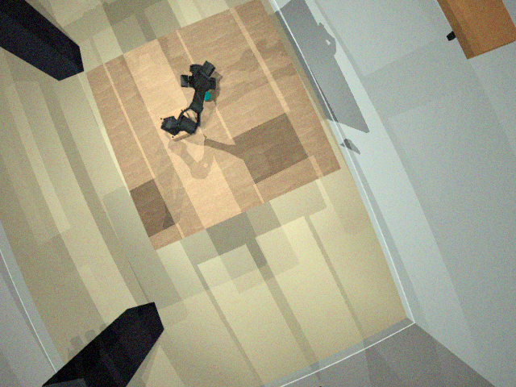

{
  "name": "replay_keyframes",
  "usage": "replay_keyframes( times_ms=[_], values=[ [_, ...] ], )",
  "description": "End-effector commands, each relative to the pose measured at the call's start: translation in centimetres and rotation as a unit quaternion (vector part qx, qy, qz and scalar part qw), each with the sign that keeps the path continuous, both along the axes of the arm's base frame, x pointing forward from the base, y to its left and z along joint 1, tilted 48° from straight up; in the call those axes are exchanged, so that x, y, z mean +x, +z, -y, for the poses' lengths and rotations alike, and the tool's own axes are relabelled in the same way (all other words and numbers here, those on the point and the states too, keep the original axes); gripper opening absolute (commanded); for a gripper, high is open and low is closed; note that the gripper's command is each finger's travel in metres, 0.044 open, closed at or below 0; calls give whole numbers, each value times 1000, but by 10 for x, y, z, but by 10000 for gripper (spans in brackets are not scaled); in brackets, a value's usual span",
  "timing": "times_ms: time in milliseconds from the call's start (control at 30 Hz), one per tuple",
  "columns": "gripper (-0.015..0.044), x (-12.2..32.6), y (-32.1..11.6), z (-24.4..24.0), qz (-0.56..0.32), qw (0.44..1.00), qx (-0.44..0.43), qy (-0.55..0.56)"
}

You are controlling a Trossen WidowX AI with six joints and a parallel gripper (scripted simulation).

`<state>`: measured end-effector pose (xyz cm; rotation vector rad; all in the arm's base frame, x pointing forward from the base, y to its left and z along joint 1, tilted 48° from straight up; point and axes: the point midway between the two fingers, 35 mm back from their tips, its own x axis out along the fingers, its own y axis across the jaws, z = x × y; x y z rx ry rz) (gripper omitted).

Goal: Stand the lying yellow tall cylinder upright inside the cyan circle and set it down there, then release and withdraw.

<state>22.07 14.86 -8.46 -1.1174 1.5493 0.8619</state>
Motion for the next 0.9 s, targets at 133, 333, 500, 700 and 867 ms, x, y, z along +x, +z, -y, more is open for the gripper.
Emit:
replay_keyframes(
  times_ms=[133, 333, 500, 700, 867],
  values=[
    [105, -1, 0, 1, 1, 1000, 31, 2],
    [105, -1, -1, 1, 3, 999, 53, 3],
    [105, 0, -1, 1, 6, 997, 71, 4],
    [105, 0, -1, 2, 10, 996, 93, 6],
    [105, 0, 0, 2, 13, 994, 111, 8]
  ],
)
